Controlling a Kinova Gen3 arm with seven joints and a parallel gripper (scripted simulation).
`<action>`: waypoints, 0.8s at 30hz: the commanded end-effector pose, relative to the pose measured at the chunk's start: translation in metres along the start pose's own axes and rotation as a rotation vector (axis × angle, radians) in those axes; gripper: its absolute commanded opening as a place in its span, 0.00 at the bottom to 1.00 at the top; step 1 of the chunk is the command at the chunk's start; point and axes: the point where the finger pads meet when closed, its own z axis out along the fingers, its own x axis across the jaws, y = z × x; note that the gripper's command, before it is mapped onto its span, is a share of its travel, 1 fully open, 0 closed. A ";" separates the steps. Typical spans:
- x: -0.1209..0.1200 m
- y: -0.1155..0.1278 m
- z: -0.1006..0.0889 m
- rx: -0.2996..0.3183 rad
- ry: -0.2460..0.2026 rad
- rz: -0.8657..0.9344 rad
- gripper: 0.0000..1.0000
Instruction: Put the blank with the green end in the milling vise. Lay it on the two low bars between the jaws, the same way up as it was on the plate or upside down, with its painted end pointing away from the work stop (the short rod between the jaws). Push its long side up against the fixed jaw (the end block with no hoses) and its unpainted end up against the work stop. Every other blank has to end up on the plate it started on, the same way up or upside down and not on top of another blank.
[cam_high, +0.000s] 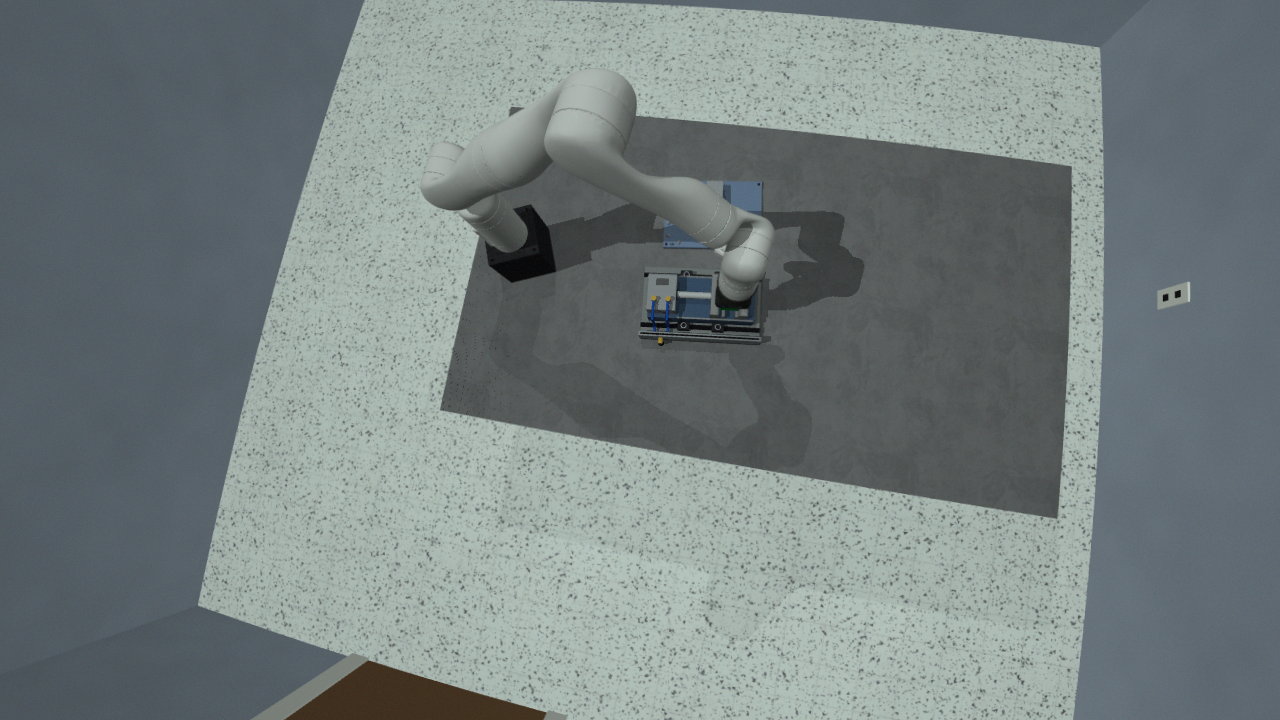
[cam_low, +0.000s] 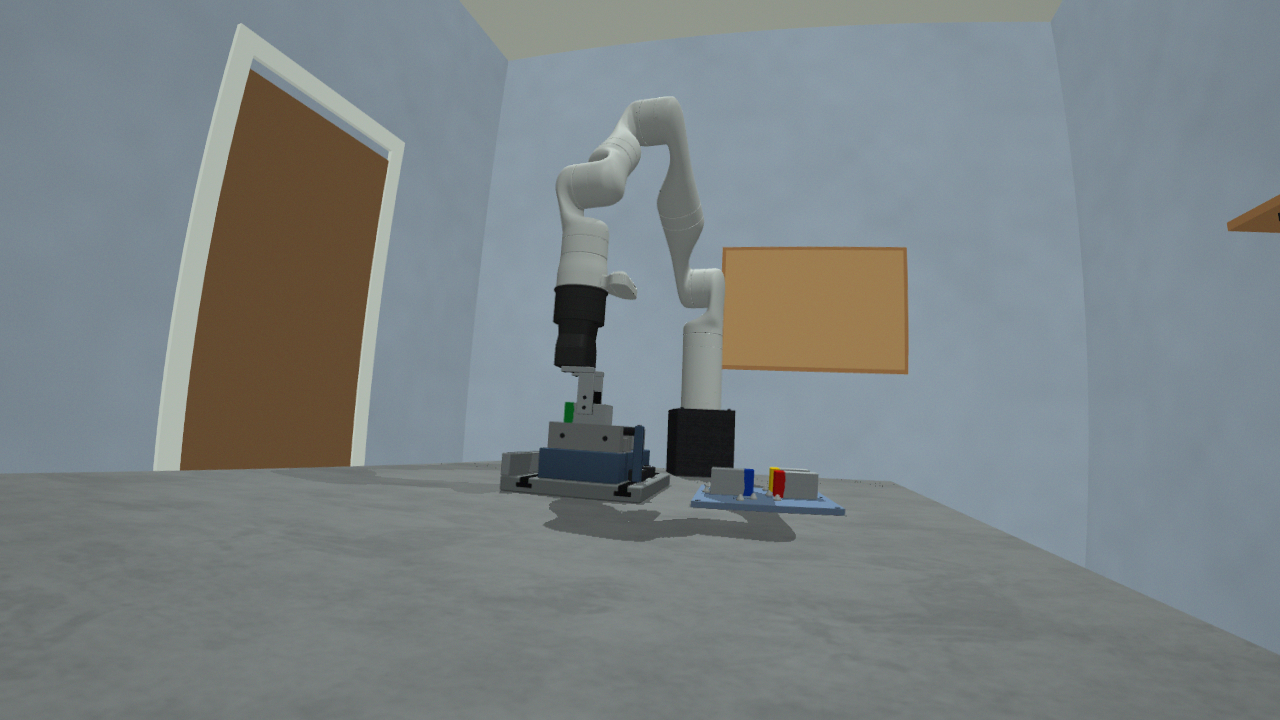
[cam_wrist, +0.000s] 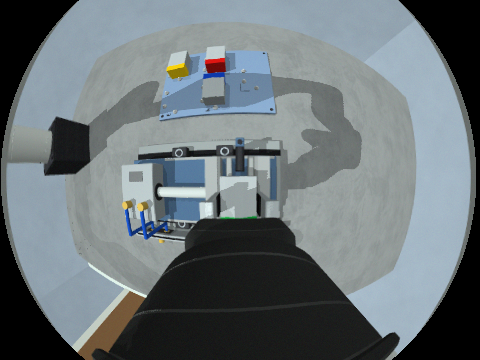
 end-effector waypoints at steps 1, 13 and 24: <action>0.001 0.000 -0.001 0.000 0.002 0.000 0.00; 0.001 0.000 0.000 0.000 0.002 0.000 0.00; 0.001 0.000 0.001 0.000 0.002 0.000 0.00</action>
